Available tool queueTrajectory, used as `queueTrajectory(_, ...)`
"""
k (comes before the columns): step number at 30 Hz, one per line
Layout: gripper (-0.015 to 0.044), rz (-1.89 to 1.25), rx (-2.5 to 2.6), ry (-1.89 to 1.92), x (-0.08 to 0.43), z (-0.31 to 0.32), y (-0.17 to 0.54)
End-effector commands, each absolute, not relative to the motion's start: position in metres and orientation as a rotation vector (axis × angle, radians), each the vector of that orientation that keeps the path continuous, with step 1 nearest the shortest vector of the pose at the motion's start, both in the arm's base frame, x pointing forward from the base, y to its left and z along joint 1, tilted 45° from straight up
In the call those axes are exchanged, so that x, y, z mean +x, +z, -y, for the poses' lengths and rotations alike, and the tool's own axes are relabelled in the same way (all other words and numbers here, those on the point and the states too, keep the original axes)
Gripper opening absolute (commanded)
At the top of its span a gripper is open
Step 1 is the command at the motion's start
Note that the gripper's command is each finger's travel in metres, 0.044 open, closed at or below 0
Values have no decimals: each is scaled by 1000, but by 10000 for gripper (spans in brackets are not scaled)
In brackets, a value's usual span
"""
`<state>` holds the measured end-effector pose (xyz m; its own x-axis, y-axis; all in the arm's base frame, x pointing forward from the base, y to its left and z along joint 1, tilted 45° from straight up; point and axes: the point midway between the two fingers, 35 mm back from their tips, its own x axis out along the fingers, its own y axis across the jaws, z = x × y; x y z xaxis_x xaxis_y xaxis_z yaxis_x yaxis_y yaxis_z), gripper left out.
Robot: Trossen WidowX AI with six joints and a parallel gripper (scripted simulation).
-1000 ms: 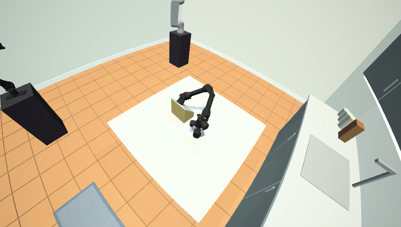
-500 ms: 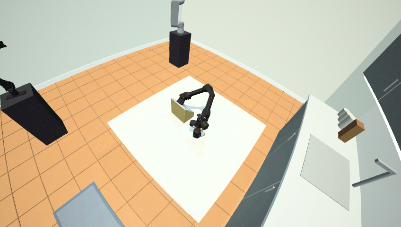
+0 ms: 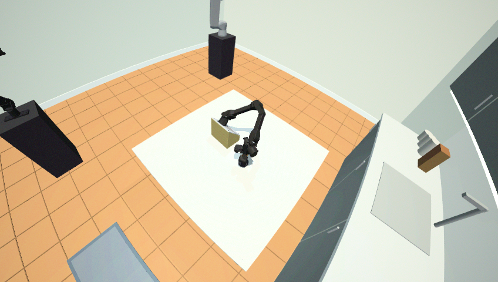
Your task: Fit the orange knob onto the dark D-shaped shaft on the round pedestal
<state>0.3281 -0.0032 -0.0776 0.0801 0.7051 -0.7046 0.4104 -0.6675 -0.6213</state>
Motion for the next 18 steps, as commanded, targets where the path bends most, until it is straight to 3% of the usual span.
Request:
queueTrajectory(1,0,1116,-2096,1620,327,2,-78)
queueTrajectory(18,0,1120,-2098,1619,328,0,-80)
